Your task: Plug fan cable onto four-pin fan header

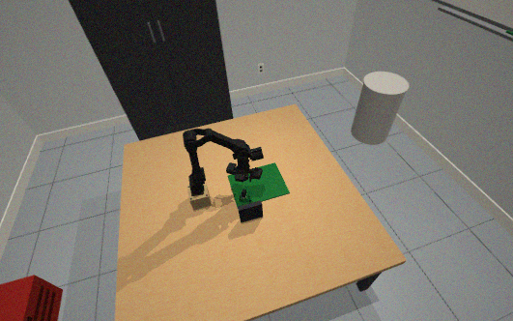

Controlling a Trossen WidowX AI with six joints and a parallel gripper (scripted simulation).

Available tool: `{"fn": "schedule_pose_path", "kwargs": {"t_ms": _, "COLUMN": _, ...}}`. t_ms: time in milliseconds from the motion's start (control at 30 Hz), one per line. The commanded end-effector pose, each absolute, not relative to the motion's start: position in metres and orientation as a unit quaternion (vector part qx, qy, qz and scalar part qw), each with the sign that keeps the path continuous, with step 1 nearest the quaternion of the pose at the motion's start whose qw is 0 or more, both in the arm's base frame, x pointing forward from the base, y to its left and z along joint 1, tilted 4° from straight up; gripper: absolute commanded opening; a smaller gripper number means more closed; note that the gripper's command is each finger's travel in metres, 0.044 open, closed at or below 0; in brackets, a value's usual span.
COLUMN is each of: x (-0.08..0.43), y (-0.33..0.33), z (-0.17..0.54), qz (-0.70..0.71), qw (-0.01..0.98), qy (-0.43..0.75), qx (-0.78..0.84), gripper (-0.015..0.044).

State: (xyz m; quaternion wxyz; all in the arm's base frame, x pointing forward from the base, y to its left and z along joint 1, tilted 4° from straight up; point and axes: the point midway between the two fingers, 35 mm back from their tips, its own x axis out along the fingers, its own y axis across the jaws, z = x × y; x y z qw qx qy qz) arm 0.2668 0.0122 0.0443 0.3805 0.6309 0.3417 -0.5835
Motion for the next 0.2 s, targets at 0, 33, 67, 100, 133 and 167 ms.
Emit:
{"fn": "schedule_pose_path", "kwargs": {"t_ms": 0, "x": 0.280, "y": 0.064, "z": 0.046, "qz": -0.580, "qw": 0.384, "qy": 0.345, "qx": 0.631, "gripper": 0.0260}}
{"fn": "schedule_pose_path", "kwargs": {"t_ms": 33, "x": 0.282, "y": 0.075, "z": 0.046, "qz": -0.579, "qw": 0.383, "qy": 0.345, "qx": 0.631, "gripper": 0.0260}}
{"fn": "schedule_pose_path", "kwargs": {"t_ms": 67, "x": 0.283, "y": 0.082, "z": 0.046, "qz": -0.579, "qw": 0.383, "qy": 0.345, "qx": 0.631, "gripper": 0.0260}}
{"fn": "schedule_pose_path", "kwargs": {"t_ms": 100, "x": 0.283, "y": 0.085, "z": 0.046, "qz": -0.579, "qw": 0.383, "qy": 0.345, "qx": 0.631, "gripper": 0.0260}}
{"fn": "schedule_pose_path", "kwargs": {"t_ms": 133, "x": 0.283, "y": 0.085, "z": 0.046, "qz": -0.579, "qw": 0.383, "qy": 0.345, "qx": 0.631, "gripper": 0.0260}}
{"fn": "schedule_pose_path", "kwargs": {"t_ms": 167, "x": 0.283, "y": 0.085, "z": 0.046, "qz": -0.579, "qw": 0.383, "qy": 0.345, "qx": 0.631, "gripper": 0.0260}}
